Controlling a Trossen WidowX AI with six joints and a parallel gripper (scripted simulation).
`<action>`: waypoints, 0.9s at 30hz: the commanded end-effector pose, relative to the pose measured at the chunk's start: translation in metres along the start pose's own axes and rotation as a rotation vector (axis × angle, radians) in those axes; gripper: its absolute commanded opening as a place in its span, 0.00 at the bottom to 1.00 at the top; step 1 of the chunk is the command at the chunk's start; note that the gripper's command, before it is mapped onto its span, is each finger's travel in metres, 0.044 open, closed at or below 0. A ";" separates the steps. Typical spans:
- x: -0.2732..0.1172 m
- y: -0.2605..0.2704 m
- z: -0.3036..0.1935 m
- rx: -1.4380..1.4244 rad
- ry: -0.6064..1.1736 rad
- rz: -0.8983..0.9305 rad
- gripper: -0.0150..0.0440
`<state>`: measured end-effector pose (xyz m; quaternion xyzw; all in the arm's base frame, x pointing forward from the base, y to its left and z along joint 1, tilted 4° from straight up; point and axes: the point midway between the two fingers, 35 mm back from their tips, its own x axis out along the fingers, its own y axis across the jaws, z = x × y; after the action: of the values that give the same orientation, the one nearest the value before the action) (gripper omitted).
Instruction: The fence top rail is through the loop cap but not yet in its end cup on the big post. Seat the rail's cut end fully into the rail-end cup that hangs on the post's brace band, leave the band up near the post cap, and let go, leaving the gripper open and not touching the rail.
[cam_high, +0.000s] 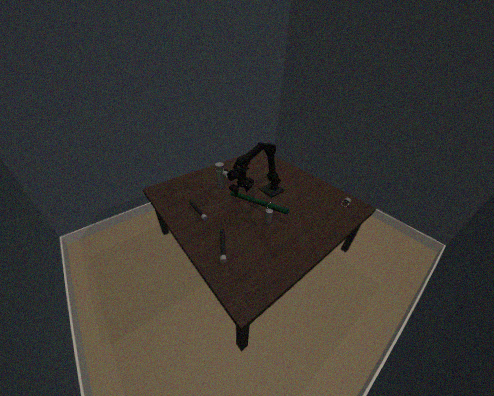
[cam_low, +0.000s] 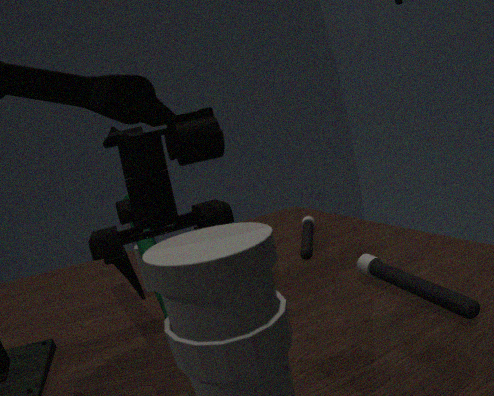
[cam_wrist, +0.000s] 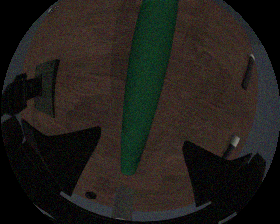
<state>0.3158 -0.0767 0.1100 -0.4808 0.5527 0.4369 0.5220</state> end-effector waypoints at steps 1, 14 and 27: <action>0.008 0.000 0.000 -0.004 -0.003 0.004 1.00; 0.029 0.000 0.000 -0.005 -0.003 0.004 1.00; 0.050 0.002 0.001 -0.005 -0.003 0.004 1.00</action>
<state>0.3158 -0.0798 0.0667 -0.4808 0.5528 0.4369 0.5219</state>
